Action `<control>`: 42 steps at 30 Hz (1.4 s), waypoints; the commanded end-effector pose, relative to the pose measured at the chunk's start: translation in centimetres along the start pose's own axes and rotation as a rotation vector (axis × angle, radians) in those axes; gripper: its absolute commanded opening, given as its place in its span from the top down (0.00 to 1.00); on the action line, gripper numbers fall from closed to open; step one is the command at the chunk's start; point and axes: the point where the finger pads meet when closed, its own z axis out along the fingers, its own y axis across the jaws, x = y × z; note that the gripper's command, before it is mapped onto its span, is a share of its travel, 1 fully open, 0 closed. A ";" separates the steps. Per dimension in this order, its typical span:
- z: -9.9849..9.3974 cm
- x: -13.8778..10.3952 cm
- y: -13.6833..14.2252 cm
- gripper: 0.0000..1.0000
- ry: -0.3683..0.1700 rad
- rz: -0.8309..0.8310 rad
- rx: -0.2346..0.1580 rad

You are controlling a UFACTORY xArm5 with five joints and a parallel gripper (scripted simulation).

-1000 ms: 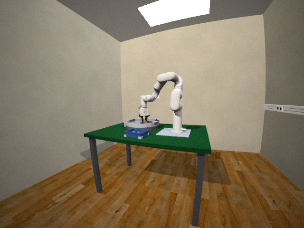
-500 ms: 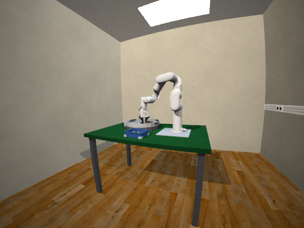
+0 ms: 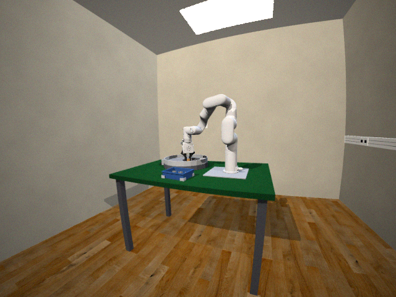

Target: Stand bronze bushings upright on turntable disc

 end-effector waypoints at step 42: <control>0.5 0.1 -0.1 1.00 0.002 0.000 0.002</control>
